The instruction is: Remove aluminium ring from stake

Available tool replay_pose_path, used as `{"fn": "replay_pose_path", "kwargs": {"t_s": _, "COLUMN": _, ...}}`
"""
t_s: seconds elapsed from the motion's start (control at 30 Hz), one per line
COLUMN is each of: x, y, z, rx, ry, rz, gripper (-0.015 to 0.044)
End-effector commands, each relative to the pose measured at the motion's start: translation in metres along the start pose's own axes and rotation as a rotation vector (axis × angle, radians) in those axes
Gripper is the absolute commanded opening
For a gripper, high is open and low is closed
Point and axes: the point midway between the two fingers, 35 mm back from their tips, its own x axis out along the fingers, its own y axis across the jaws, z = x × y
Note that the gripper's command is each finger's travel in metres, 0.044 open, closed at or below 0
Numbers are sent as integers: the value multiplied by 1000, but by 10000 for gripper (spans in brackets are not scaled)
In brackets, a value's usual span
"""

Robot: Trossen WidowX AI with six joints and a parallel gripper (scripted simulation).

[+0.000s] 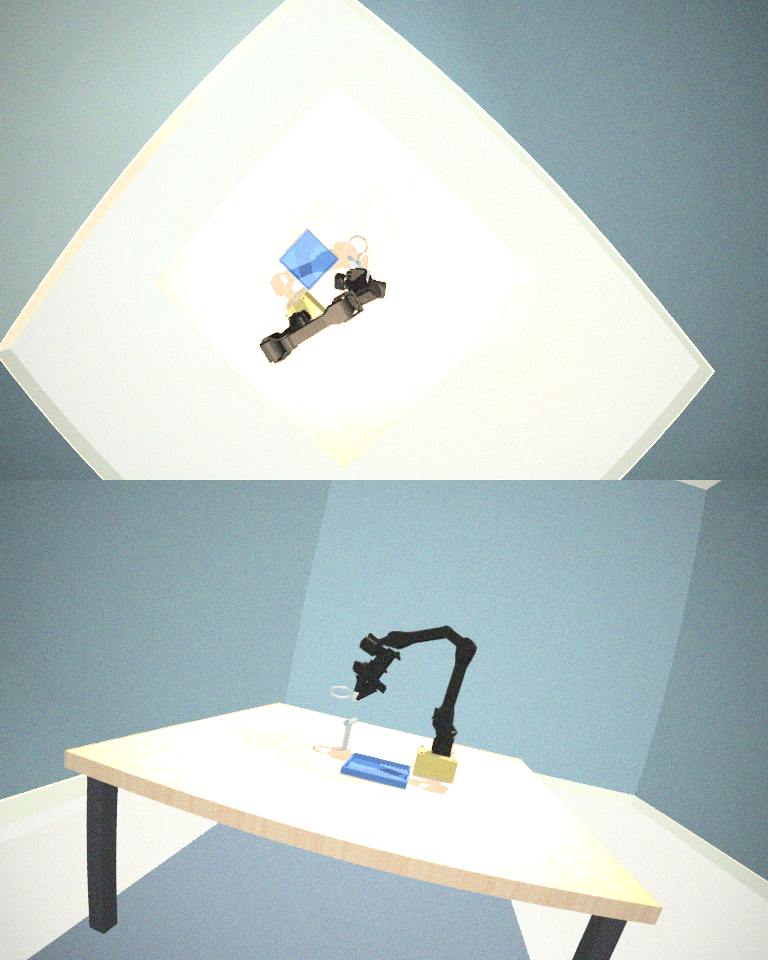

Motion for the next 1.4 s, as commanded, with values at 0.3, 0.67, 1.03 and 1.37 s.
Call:
{"fn": "replay_pose_path", "kwargs": {"t_s": 0.3, "x": -2, "y": 19, "z": -6, "rx": -268, "ry": -59, "rz": -76, "gripper": 0}}
{"fn": "replay_pose_path", "kwargs": {"t_s": 0.67, "x": -1, "y": 36, "z": -14, "rx": -503, "ry": -99, "rz": -150, "gripper": 0}}
{"fn": "replay_pose_path", "kwargs": {"t_s": 1.03, "x": 3, "y": 53, "z": -23, "rx": -736, "ry": -126, "rz": -235, "gripper": 0}}
{"fn": "replay_pose_path", "kwargs": {"t_s": 1.37, "x": 7, "y": 64, "z": -28, "rx": -839, "ry": -128, "rz": -271, "gripper": 0}}
